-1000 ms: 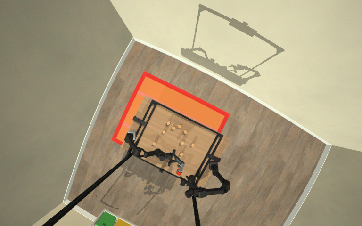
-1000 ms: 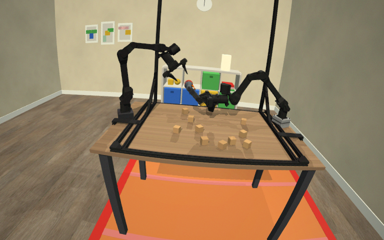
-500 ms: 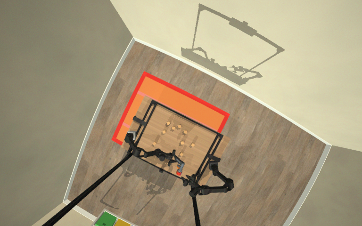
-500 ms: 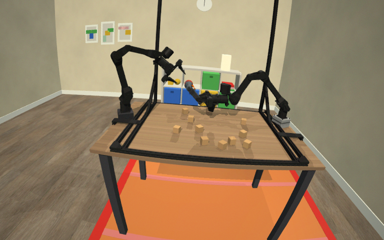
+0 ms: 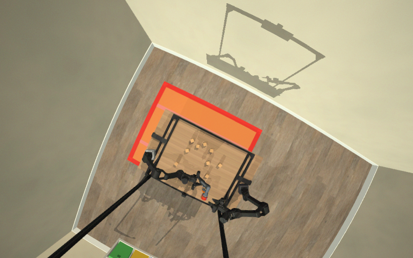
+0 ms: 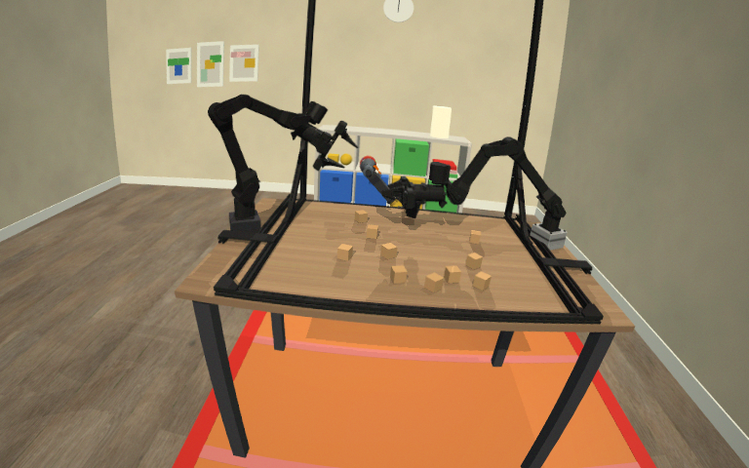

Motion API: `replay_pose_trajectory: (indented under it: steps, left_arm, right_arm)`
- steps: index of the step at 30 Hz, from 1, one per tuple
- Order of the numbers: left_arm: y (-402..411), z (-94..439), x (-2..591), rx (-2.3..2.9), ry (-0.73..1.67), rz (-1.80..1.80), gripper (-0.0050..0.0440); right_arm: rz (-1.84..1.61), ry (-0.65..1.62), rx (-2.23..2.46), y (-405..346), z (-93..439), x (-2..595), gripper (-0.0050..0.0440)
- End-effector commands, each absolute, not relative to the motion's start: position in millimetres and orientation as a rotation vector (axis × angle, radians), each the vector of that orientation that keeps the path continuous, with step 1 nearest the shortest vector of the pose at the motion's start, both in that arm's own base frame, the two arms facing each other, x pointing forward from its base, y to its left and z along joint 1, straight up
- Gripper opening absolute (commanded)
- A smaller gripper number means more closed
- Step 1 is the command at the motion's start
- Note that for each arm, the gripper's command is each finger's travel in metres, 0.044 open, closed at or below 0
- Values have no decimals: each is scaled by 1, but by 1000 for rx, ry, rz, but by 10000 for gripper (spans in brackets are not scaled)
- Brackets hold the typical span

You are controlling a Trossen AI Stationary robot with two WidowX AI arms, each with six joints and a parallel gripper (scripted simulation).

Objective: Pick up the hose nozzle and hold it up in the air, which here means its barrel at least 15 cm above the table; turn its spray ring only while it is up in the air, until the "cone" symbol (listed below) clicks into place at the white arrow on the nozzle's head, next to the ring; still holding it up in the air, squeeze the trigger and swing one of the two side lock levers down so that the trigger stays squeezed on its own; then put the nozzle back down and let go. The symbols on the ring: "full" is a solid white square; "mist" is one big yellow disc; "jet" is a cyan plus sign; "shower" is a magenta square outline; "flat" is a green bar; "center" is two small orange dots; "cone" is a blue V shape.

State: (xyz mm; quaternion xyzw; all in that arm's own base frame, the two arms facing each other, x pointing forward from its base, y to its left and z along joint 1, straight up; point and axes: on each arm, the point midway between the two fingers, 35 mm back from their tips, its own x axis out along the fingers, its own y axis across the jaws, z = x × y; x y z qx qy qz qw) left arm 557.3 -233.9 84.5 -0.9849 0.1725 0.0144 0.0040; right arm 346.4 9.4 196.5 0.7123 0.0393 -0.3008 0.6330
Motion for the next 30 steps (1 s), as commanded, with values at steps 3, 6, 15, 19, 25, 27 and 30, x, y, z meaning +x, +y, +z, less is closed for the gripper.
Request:
replay_pose_trajectory:
  steps: [3, 6, 15, 19, 25, 27, 30]
  left_arm:
    - [-233, 91, 559, -3093, 539, 14, 0]
    - [-233, 91, 559, -3093, 539, 14, 0]
    - [-233, 91, 559, -3093, 539, 14, 0]
    - [-233, 91, 559, -3093, 539, 14, 0]
    - [-233, 91, 559, -3093, 539, 14, 0]
    - [-233, 91, 559, -3093, 539, 14, 0]
    - [-233, 91, 559, -3093, 539, 14, 0]
  right_arm:
    - [-615, 17, 1620, 11, 192, 343, 400]
    - [-587, -10, 1617, 11, 187, 341, 400]
    - [-497, -97, 1581, 11, 170, 337, 400]
    - [-461, -132, 1591, 11, 171, 337, 400]
    - [-448, -137, 1597, 12, 173, 339, 376]
    - [-436, -147, 1594, 12, 172, 340, 328]
    - [-403, -174, 1586, 13, 168, 342, 256]
